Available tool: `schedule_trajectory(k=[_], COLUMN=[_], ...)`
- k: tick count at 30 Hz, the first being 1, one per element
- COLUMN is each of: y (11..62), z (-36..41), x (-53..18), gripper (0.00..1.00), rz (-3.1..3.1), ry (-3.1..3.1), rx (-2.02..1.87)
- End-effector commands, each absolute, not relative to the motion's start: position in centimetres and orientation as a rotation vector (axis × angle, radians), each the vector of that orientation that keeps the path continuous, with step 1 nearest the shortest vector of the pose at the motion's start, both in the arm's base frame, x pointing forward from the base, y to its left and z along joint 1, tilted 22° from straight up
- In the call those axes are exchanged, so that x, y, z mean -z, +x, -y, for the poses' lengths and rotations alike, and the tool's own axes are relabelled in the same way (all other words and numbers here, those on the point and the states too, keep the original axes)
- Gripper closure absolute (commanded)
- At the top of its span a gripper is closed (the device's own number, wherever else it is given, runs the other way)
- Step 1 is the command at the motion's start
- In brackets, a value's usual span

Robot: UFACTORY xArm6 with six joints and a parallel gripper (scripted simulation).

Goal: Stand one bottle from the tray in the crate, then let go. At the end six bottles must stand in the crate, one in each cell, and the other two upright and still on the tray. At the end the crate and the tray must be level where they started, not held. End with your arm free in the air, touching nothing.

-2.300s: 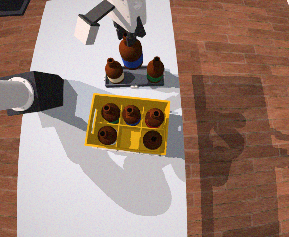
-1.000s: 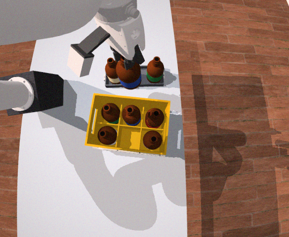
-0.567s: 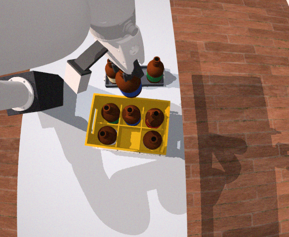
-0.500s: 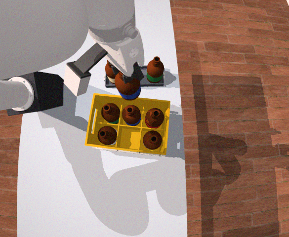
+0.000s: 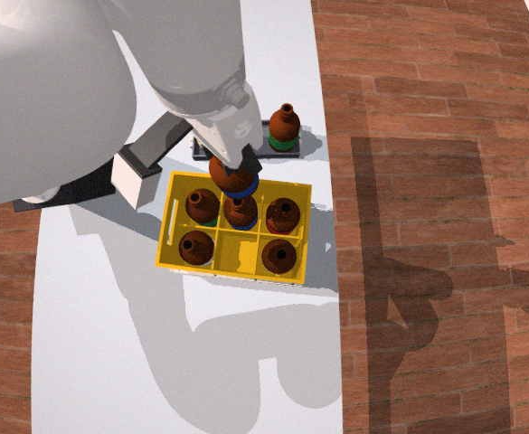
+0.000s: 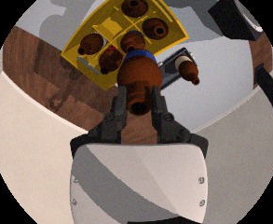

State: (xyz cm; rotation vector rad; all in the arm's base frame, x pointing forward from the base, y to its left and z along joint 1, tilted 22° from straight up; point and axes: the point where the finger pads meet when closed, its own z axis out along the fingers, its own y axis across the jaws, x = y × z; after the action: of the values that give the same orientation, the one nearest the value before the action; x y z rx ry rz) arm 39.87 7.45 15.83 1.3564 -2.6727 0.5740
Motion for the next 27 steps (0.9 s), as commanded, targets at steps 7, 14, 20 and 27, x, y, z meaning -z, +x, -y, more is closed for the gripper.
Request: schedule_trajectory(k=[7, 14, 20, 27], y=[40.1, 40.2, 40.3, 40.4], z=[-5.8, -4.4, -3.6, -2.4], x=[-16.7, -17.2, -17.5, -18.0], gripper=[1.00, 1.00, 1.00, 1.00], rz=[2.676, 2.676, 2.676, 2.676], ry=[1.358, 1.358, 1.358, 1.358], rx=[-0.575, -0.575, -0.575, -0.575])
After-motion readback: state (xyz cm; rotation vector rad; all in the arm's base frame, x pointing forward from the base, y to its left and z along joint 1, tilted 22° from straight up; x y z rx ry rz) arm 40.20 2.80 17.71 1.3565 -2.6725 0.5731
